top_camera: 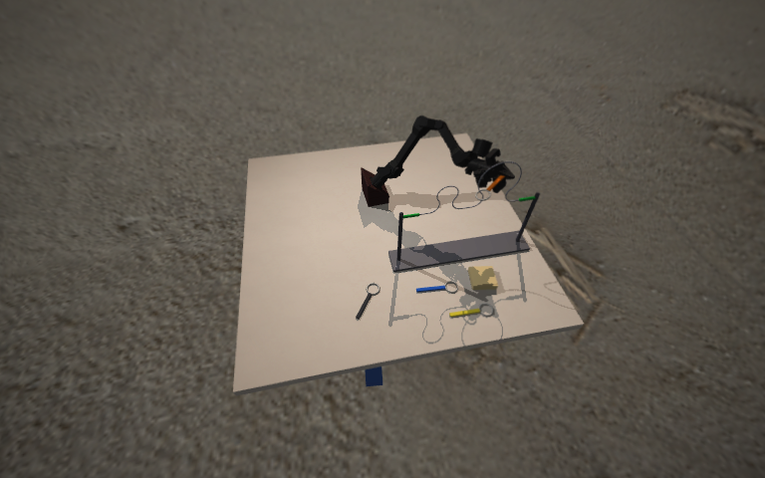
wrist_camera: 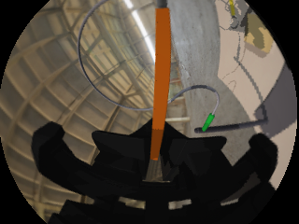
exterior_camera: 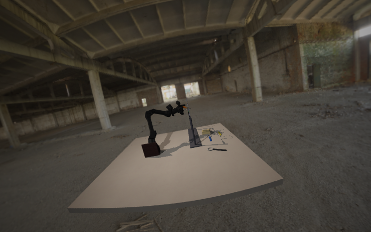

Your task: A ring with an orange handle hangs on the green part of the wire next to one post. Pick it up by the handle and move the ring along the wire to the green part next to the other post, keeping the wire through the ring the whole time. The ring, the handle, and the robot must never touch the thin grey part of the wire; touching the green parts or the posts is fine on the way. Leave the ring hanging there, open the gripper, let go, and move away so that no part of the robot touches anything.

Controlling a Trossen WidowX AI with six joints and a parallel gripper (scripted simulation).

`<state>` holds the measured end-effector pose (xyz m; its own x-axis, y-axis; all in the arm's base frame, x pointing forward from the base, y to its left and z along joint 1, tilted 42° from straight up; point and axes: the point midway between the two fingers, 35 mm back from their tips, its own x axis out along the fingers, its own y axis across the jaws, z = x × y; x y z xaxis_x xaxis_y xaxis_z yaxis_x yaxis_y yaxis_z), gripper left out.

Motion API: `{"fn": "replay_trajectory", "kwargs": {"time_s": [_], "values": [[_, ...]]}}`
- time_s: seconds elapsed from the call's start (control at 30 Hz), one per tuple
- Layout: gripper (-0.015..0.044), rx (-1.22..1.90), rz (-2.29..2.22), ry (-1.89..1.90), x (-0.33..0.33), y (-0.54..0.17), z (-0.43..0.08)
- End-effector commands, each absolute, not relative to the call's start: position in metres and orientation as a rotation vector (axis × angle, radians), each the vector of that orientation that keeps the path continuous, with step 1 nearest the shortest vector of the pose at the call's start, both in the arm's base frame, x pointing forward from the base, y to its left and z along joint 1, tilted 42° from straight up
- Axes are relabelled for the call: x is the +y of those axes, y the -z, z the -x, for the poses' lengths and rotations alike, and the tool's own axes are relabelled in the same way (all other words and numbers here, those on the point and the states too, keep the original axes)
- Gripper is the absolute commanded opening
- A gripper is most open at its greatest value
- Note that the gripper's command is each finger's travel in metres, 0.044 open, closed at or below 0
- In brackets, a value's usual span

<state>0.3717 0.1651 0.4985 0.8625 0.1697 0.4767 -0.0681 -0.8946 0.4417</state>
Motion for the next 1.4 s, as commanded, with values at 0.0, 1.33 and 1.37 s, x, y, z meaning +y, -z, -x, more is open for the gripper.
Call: {"fn": "replay_trajectory", "kwargs": {"time_s": [0.0,1.33,1.37], "values": [[-0.0150,0.111,-2.498,-0.698,0.178,-0.488,-0.373],[-0.0150,0.372,-1.536,-0.517,0.244,-0.358,-0.367],[-0.0150,0.377,-1.511,-0.512,0.244,-0.354,-0.367]]}}
